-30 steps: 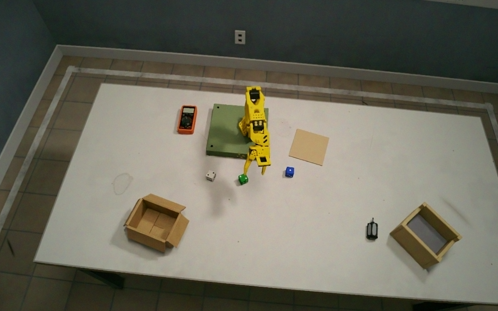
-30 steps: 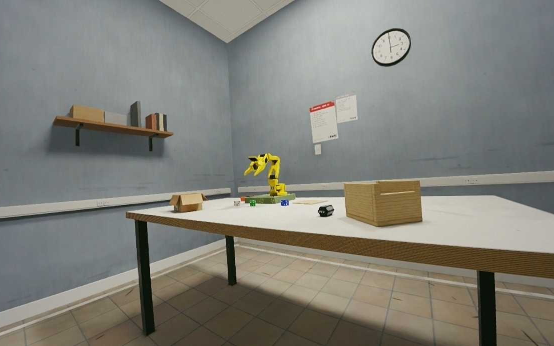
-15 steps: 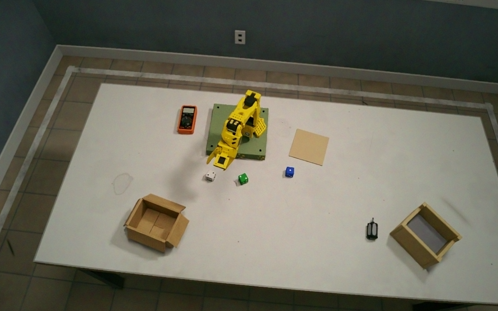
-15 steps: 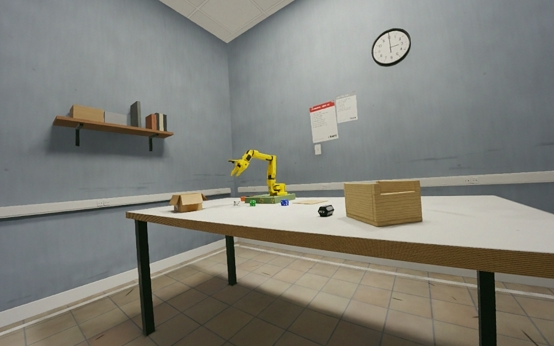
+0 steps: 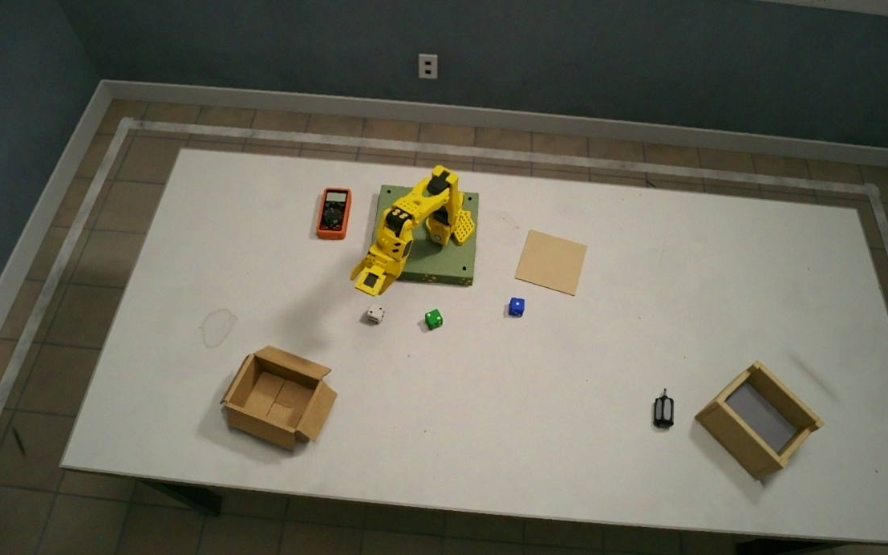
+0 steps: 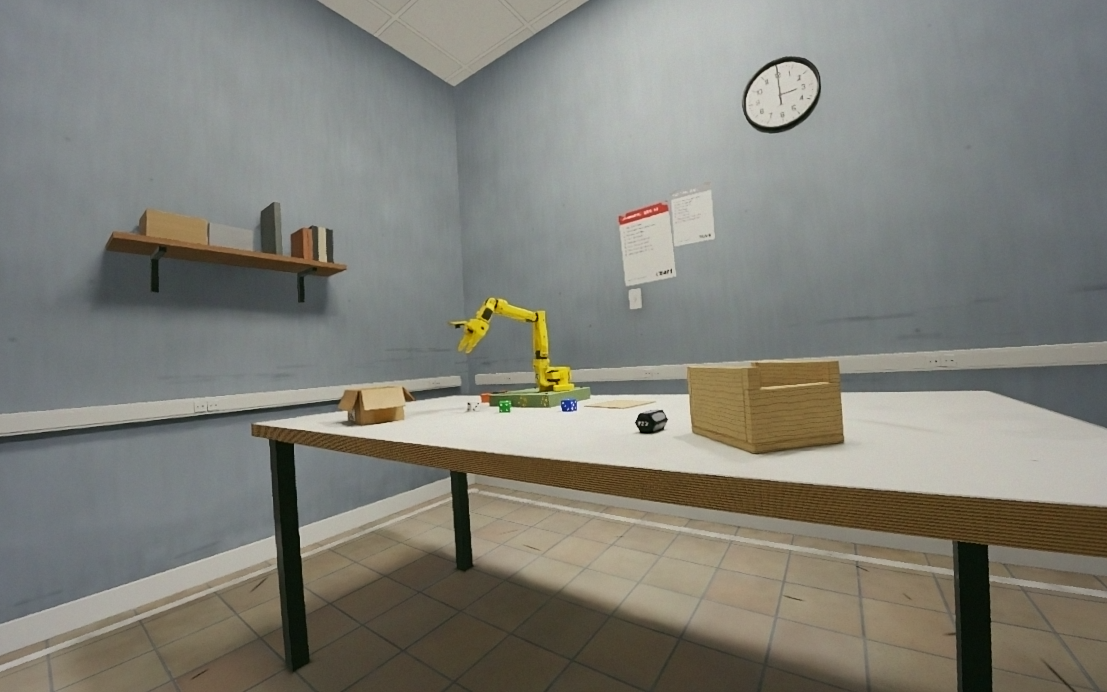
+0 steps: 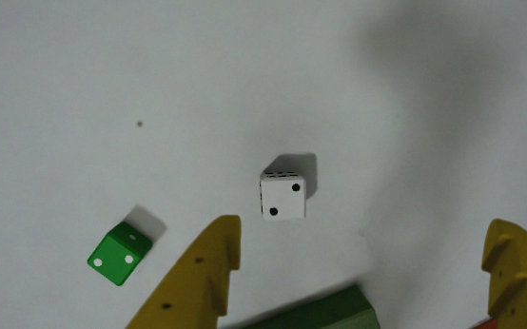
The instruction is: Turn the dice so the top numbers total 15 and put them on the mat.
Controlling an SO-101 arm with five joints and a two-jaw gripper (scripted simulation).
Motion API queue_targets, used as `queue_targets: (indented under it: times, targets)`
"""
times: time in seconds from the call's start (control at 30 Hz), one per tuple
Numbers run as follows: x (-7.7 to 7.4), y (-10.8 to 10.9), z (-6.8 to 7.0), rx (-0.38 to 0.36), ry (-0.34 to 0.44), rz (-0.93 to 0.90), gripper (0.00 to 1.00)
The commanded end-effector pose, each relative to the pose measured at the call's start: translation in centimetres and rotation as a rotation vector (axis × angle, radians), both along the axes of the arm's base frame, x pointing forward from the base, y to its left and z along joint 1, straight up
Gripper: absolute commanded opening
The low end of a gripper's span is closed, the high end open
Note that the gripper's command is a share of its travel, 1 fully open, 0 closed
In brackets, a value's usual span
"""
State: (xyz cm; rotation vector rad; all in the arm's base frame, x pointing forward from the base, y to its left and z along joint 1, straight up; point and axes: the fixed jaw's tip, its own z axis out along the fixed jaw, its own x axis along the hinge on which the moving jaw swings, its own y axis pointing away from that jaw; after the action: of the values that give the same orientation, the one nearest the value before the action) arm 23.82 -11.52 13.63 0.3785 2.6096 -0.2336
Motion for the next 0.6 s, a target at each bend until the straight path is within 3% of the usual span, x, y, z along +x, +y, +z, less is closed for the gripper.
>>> queue_targets:
  times: [0.0, 0.27, 0.53, 0.57]
  targets:
    - [-0.2, -0.3, -0.2, 0.005, 0.018, -0.006, 0.35]
    - [-0.1, -0.3, -1.2, 0.026, 0.056, -0.006, 0.35]
    - [-0.5, -0.1, -6.0, 0.123, 0.238, -0.005, 0.35]
    - [-0.5, -0.1, -6.0, 0.123, 0.238, -0.005, 0.35]
